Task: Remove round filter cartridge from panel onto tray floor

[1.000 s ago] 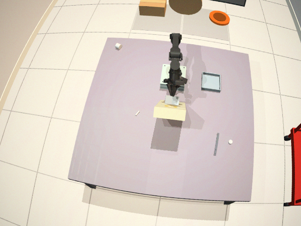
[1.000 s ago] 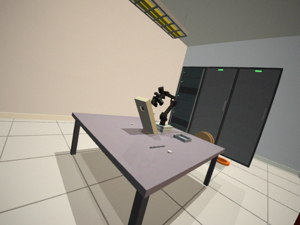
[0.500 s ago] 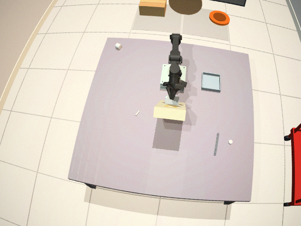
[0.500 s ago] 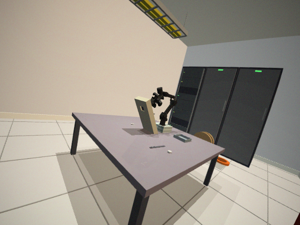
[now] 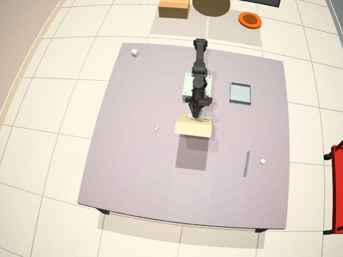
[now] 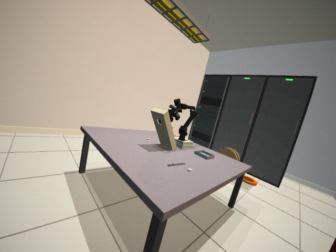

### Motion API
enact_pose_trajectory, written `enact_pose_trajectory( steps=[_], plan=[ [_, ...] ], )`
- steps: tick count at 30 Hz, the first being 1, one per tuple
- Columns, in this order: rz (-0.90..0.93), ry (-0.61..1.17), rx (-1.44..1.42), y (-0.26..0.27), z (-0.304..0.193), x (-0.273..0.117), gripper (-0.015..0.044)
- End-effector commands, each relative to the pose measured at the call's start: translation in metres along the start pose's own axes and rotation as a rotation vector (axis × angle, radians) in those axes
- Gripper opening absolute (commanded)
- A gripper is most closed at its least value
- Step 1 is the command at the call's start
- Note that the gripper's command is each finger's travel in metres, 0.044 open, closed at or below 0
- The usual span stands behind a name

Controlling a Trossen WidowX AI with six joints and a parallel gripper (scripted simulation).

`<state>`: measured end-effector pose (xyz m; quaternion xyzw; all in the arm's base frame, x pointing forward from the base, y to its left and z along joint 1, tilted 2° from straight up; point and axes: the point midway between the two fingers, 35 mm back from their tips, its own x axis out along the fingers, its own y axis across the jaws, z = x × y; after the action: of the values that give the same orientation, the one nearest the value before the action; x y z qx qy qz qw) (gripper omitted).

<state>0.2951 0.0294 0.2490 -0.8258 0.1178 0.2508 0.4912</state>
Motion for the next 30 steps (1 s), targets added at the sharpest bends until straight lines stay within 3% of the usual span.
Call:
enact_pose_trajectory(
  steps=[1,30],
  plan=[
    [0.008,-0.008,-0.007,0.0042,0.0027,0.0089,0.0115],
    [0.008,-0.008,-0.007,0.0068,0.0044,0.0125,0.0115]
  ],
)
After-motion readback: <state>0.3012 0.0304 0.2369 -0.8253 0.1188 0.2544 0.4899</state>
